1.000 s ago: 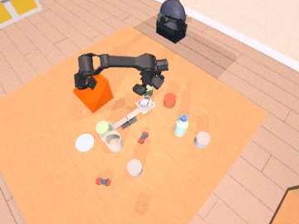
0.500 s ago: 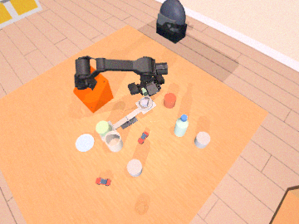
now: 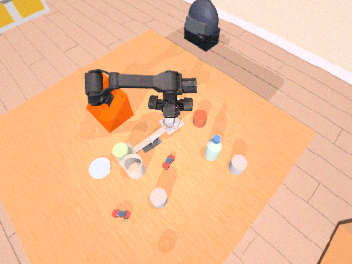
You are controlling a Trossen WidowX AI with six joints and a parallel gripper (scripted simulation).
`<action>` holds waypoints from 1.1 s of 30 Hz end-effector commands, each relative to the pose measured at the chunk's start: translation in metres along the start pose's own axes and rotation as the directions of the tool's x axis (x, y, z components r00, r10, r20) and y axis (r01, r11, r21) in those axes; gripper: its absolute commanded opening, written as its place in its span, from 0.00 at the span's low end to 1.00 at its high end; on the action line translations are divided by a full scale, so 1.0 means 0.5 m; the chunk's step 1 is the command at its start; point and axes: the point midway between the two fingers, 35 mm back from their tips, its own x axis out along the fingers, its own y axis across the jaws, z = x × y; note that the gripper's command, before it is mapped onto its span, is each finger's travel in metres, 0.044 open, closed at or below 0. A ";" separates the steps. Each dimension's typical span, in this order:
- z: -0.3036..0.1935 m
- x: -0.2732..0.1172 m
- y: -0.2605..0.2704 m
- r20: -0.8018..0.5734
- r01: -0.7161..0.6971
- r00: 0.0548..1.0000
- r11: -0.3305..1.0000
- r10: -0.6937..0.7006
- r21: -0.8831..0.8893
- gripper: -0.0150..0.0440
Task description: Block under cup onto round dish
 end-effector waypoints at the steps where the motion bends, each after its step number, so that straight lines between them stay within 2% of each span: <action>1: 0.021 -0.007 -0.002 0.009 -0.003 1.000 0.988 0.002 0.156 0.69; 11: 0.024 -0.005 -0.002 0.010 -0.003 1.000 0.984 0.001 0.179 0.69; 33: 0.025 0.073 -0.002 0.012 -0.003 1.000 0.984 0.001 0.180 0.69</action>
